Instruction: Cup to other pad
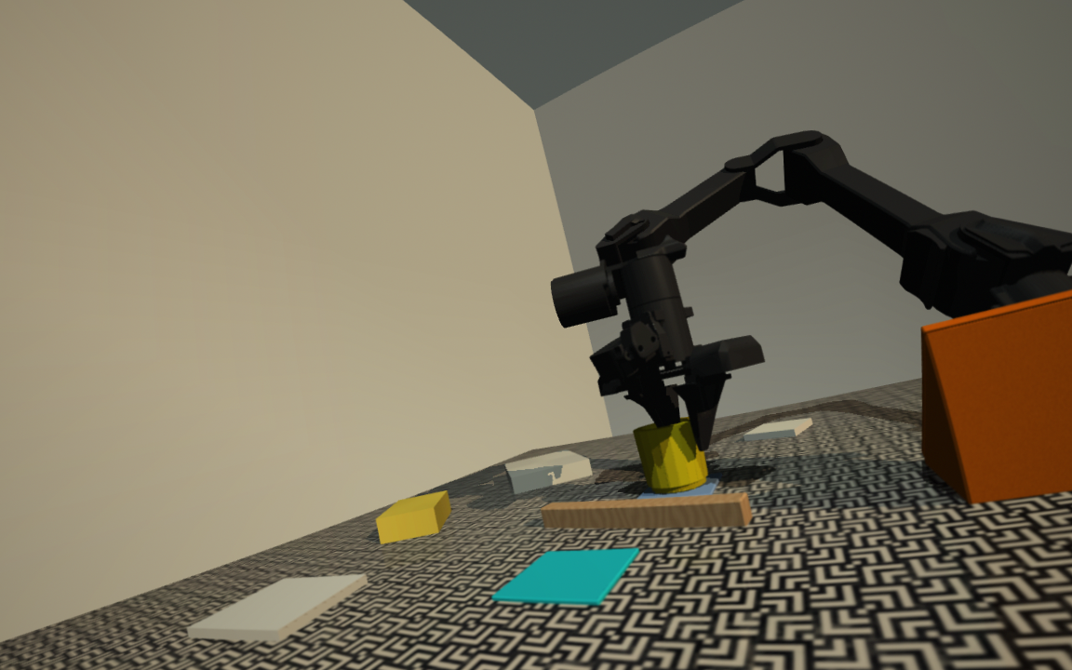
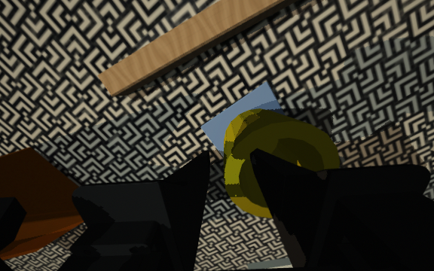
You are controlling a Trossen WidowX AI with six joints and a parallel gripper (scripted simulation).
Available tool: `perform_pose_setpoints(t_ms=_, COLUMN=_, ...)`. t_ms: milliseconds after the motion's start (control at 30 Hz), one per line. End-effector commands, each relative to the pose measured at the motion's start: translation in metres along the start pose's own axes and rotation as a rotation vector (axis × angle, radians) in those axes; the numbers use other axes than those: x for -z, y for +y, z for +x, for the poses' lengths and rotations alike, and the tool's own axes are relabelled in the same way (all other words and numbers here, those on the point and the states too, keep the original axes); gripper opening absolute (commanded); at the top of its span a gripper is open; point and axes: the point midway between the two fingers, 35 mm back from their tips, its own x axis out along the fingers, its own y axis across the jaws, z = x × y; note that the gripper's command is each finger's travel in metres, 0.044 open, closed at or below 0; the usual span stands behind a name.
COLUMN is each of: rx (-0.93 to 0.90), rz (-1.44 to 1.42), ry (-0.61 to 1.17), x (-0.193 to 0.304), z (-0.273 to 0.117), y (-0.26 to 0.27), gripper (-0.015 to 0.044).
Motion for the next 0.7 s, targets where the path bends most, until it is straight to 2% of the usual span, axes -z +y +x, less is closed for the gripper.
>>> perform_pose_setpoints(t_ms=0, rx=-0.001, rz=-0.003, ry=0.009, x=0.0022, z=0.0076, y=0.0009, gripper=0.0166)
perform_pose_setpoints(t_ms=233, rx=-0.001, rz=-0.003, ry=0.009, x=0.0023, z=0.0078, y=0.0009, gripper=0.0166)
perform_pose_setpoints(t_ms=667, rx=-0.002, rz=0.0, ry=0.003, x=0.0011, z=0.006, y=0.0008, gripper=0.008)
